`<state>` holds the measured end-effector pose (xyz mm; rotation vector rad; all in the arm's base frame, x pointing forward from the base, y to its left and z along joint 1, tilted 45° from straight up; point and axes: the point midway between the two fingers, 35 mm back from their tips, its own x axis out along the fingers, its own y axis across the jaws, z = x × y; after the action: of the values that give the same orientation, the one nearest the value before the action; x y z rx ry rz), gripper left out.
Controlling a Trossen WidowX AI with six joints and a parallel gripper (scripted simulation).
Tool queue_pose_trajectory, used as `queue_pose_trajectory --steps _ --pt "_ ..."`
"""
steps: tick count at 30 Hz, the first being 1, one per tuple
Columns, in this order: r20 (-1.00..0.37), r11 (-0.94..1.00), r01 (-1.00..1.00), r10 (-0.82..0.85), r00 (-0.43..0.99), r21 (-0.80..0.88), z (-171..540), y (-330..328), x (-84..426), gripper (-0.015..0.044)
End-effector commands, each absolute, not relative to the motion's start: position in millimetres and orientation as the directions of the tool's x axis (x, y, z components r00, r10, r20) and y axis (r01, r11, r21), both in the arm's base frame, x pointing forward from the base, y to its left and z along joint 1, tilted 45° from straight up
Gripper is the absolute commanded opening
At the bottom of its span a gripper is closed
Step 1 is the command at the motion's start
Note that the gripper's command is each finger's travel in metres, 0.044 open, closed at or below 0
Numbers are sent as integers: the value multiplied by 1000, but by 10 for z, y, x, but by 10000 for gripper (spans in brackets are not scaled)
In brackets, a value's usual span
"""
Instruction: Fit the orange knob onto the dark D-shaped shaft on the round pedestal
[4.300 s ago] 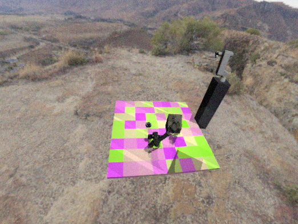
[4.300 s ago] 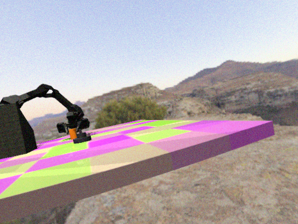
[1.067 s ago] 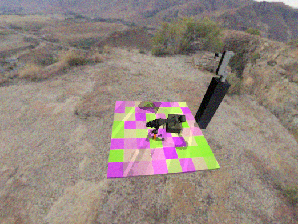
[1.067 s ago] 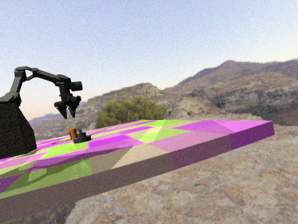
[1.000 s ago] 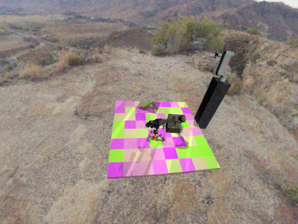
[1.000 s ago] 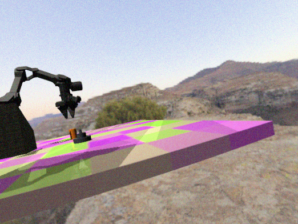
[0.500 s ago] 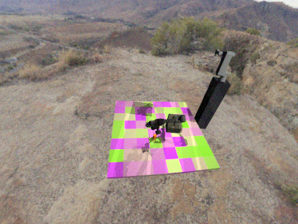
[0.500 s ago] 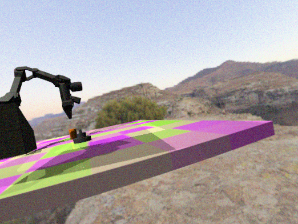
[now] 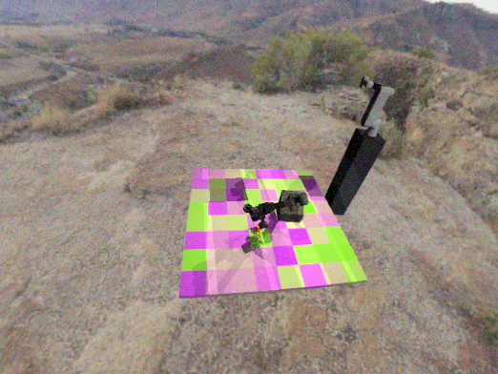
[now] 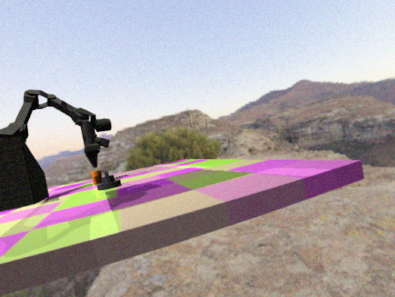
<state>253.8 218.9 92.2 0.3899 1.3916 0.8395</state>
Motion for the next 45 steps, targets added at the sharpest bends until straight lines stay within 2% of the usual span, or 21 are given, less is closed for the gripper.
queue_pose_trajectory --steps 1,40,45 --pt "-703 667 -281 710 -41 690 862 2229 2537 440" --pt "-700 665 -279 713 -42 693 435 2665 2500 440" --pt "-700 665 -279 713 -42 693 435 2665 2500 309"
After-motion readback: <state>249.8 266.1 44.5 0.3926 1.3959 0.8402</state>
